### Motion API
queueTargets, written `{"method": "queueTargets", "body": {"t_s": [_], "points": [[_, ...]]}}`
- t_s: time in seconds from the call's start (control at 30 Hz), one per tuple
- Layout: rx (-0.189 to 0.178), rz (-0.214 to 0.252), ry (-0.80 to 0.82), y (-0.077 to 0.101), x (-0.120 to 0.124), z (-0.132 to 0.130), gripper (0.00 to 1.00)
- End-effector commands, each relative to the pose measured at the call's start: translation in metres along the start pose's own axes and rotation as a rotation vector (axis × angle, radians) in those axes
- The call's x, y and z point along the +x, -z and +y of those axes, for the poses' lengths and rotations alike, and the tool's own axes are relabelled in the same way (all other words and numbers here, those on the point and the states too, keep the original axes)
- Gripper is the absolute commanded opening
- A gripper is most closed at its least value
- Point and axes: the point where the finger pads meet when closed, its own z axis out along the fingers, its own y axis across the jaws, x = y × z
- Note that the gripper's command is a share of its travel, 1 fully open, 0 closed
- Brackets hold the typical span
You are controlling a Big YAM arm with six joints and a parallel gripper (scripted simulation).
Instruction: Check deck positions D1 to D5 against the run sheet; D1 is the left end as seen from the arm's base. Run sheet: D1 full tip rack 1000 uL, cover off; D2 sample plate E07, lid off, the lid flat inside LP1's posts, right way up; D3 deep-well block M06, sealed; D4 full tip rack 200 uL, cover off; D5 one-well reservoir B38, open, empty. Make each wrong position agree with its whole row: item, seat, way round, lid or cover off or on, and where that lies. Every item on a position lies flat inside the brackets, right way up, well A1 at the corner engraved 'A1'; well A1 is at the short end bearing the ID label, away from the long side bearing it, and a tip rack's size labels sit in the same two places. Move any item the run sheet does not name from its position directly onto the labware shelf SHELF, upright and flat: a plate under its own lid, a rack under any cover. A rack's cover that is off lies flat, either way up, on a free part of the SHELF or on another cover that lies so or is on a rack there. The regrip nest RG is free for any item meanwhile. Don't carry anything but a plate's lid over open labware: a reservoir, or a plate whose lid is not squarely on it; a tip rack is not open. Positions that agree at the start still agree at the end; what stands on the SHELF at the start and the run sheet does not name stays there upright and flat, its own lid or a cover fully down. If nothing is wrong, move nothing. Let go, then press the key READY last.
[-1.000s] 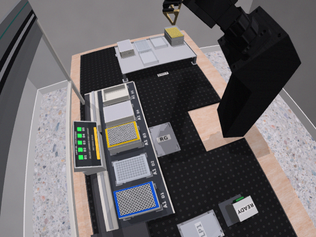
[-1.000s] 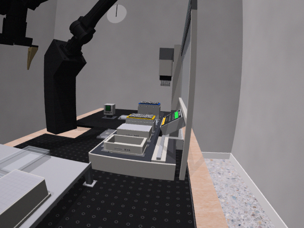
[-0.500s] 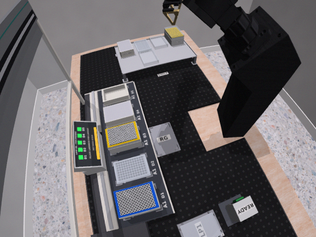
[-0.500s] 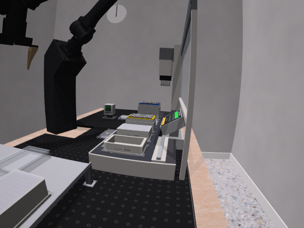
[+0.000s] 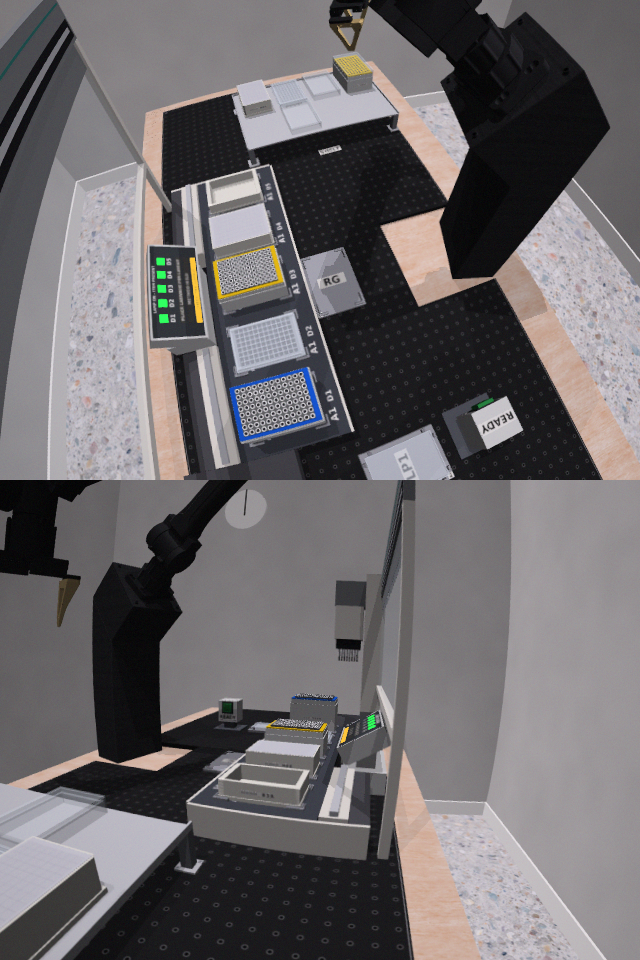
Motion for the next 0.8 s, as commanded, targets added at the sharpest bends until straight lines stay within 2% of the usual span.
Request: {"method": "queueTargets", "body": {"t_s": [0.0,0.2,0.23,0.43,0.47,0.57,0.77], "points": [[-0.026,0.007,-0.006,0.007,0.002,0.01,1.0],[-0.026,0.007,-0.006,0.007,0.002,0.01,1.0],[-0.011,0.007,0.023,0.003,0.007,-0.006,1.0],[-0.002,0.01,0.05,0.002,0.003,-0.035,1.0],[0.012,0.001,-0.16,-0.001,-0.003,-0.04,1.0],[0.015,0.001,-0.2,-0.001,-0.003,-0.05,1.0],[0.015,0.001,-0.2,-0.001,-0.003,-0.05,1.0]]}}
